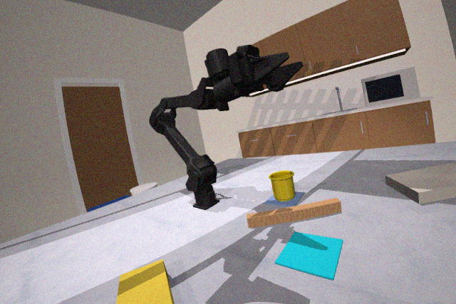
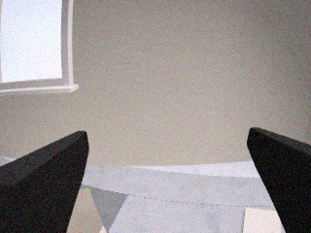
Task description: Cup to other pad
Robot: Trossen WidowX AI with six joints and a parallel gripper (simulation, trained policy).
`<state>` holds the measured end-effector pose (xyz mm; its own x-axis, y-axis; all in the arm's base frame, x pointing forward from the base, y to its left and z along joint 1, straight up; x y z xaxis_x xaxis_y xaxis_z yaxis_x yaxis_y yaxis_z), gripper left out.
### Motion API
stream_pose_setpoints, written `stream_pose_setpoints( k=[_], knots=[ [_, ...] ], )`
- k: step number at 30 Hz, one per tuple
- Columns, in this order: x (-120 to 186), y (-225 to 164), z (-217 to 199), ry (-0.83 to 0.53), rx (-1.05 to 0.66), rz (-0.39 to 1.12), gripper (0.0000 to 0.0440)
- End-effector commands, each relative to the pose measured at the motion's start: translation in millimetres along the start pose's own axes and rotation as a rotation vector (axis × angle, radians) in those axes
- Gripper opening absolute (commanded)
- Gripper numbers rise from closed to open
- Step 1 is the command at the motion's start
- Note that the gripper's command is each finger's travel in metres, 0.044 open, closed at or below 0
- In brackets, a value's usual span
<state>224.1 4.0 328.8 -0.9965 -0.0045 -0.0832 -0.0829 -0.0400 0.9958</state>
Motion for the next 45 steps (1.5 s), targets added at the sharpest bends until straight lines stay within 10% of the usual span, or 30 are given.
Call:
stream_pose_setpoints(
  k=[1, 11, 45],
  knots=[
    [0.4, 0.5, 0.5, 0.004, -0.002, 0.003, 0.0374],
    [4.1, 4.3, 6.1, 0.04, -0.048, 0.079, 0.012],
    [-0.6, 32.8, 43.0, 0.089, -0.502, 0.518, 0.0155]
  ],
)
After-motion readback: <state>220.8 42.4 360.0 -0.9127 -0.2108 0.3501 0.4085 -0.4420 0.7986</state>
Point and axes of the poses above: the point midway between the two fingers, 35 mm back from their tips, its own x axis back along the fingers, its own z axis across the jaws, y = z × x, the point moved 9 cm from there along x, back along the fingers, and after that the axes turned 3 degrees about -x, right-handed, at the moved point
